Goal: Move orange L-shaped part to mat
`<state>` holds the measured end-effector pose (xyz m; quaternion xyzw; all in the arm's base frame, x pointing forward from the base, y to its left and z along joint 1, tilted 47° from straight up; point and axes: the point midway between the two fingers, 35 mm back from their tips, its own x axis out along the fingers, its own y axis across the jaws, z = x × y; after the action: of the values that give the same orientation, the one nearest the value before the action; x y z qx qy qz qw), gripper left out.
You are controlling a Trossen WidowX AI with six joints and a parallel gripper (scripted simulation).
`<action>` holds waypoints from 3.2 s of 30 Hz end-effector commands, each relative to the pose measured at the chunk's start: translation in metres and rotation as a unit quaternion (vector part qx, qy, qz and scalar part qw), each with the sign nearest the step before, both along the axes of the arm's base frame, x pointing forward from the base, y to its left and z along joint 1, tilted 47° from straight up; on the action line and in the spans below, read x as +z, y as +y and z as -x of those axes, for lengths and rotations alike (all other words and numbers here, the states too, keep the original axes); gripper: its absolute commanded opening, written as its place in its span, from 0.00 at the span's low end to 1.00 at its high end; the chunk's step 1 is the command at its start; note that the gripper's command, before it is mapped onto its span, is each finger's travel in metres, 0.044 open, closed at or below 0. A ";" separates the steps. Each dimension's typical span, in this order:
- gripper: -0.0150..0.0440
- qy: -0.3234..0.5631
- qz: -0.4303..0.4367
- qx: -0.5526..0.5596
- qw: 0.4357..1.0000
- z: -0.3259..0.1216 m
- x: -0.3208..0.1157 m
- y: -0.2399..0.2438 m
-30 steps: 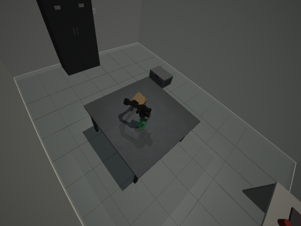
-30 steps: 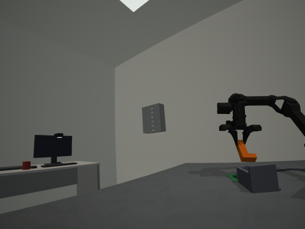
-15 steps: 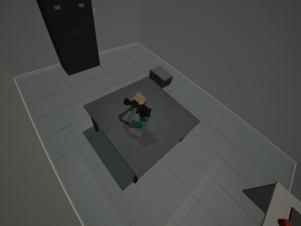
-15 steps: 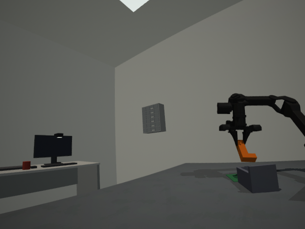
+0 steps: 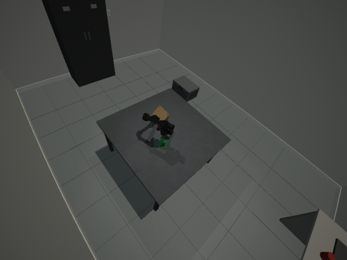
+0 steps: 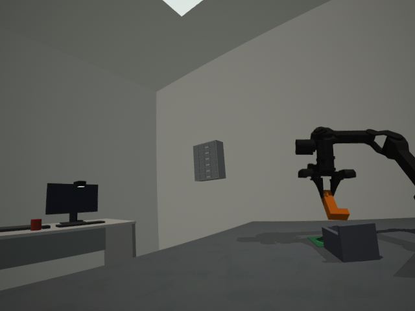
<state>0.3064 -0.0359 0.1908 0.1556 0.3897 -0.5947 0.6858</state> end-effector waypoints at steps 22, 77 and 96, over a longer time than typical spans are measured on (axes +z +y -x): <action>0.25 0.001 0.002 0.002 1.000 0.000 0.001 0.000; 0.25 0.008 0.006 -0.009 1.000 -0.016 0.023 -0.045; 0.25 0.029 0.019 -0.036 0.999 -0.015 0.004 -0.065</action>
<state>0.3224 -0.0967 0.1996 0.1444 0.3922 -0.6259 0.6584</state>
